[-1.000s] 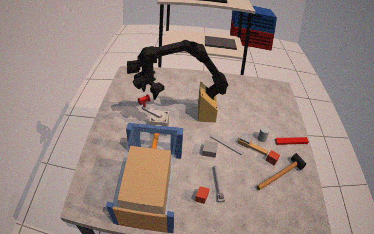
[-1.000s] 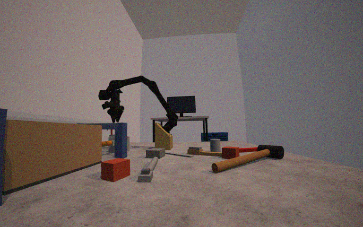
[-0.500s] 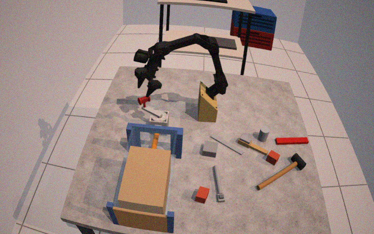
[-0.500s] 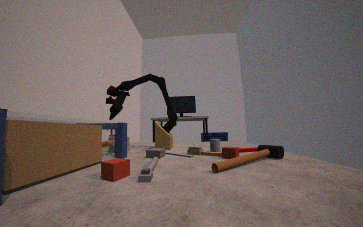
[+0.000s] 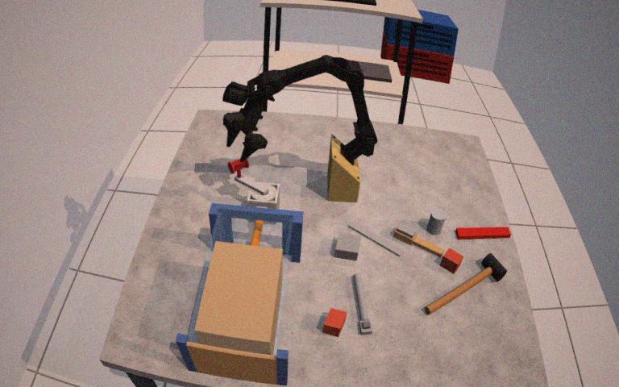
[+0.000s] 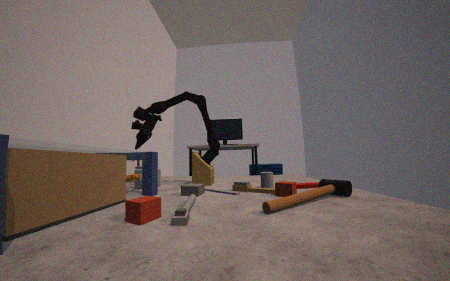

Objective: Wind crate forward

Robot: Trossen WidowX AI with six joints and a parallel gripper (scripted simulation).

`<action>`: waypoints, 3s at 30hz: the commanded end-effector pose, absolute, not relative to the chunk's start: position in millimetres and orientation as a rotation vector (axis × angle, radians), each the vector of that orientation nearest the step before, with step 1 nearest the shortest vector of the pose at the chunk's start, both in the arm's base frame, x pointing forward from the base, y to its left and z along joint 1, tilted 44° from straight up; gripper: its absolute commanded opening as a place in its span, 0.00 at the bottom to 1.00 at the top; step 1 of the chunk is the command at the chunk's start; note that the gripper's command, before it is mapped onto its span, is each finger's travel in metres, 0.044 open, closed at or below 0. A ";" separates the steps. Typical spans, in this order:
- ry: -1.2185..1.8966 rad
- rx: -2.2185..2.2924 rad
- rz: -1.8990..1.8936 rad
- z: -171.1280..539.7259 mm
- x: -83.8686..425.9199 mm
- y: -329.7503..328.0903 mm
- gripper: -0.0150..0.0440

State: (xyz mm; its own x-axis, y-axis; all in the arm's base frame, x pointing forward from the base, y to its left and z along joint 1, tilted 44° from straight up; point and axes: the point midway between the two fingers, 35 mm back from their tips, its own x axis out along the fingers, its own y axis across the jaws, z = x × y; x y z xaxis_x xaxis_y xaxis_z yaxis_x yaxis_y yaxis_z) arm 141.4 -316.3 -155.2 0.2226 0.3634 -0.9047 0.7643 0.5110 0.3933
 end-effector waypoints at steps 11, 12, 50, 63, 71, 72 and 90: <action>1.379 1.080 -0.368 -173.6 141.5 -300.7 1.00; 1.379 1.080 -0.368 -174.8 141.4 -299.7 1.00; 1.384 1.074 -0.368 -199.6 138.3 -275.5 0.42; 1.379 1.080 -0.369 -203.0 138.5 -272.3 0.25; 1.379 1.080 -0.369 -203.8 140.5 -273.0 0.25; 1.379 1.080 -0.369 -203.8 140.5 -273.0 0.25; 1.377 1.080 -0.368 -209.0 157.9 -278.0 0.25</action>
